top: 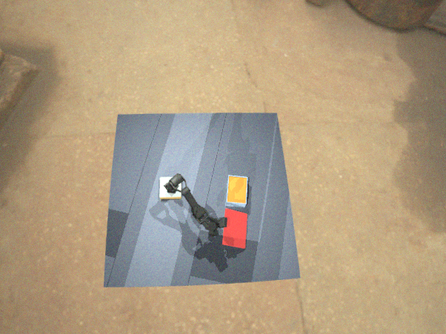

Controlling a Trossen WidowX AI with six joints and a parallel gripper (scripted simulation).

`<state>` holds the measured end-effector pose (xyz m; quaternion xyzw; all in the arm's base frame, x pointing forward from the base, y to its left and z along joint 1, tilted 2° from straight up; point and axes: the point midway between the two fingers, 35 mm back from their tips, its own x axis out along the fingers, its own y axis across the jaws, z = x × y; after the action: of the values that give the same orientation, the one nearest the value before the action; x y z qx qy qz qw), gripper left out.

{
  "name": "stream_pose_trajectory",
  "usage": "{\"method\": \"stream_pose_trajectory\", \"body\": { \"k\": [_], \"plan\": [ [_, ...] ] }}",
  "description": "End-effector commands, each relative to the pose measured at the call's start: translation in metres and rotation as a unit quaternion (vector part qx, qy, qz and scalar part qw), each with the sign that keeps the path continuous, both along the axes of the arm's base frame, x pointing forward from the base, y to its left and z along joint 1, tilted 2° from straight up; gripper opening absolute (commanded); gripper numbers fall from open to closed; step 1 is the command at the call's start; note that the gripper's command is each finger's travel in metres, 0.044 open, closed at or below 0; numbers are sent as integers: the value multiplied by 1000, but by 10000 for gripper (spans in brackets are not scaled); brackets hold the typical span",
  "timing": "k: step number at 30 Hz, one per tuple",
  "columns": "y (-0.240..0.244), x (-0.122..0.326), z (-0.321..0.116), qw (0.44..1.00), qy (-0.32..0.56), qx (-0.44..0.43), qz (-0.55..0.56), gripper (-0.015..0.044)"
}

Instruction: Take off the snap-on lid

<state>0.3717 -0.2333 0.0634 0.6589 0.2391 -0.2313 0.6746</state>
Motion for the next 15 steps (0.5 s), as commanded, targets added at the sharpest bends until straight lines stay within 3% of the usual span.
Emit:
{"method": "stream_pose_trajectory", "body": {
  "k": [1,15],
  "plan": [
    [4,-2,-15,1000,14,7,1,0],
    [4,-3,-26,1000,14,7,1,0]
  ]
}}
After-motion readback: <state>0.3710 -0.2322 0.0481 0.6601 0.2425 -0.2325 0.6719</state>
